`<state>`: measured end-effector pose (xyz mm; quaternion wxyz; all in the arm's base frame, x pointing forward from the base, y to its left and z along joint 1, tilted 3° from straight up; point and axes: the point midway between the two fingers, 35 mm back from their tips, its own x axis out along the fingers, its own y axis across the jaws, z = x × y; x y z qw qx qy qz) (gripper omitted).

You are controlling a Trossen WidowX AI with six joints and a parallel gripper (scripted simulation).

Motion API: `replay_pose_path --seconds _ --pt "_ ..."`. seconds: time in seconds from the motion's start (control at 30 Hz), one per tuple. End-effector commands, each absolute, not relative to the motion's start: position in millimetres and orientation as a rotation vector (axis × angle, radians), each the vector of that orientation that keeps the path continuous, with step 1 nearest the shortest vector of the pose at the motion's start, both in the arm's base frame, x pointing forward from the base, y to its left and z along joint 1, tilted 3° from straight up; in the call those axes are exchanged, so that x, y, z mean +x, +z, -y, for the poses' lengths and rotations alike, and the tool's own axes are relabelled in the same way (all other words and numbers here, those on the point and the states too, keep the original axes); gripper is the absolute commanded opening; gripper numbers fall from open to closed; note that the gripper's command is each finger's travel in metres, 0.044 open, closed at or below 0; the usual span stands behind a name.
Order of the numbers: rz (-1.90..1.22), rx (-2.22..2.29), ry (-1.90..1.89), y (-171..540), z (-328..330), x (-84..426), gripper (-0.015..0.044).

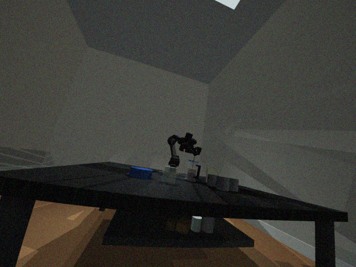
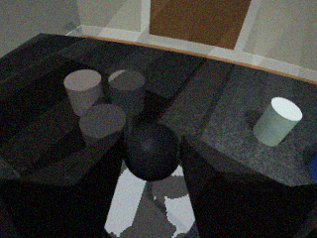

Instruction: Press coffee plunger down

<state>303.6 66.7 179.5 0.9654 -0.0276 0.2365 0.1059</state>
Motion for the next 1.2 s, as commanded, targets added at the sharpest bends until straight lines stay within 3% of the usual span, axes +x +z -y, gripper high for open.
replay_pose_path --seconds 0.0,1.17 --pt "-0.547 -0.058 0.213 156.3 -66.4 302.1 0.0123" --pt "-0.547 -0.058 0.213 161.1 -67.4 308.8 0.0123"
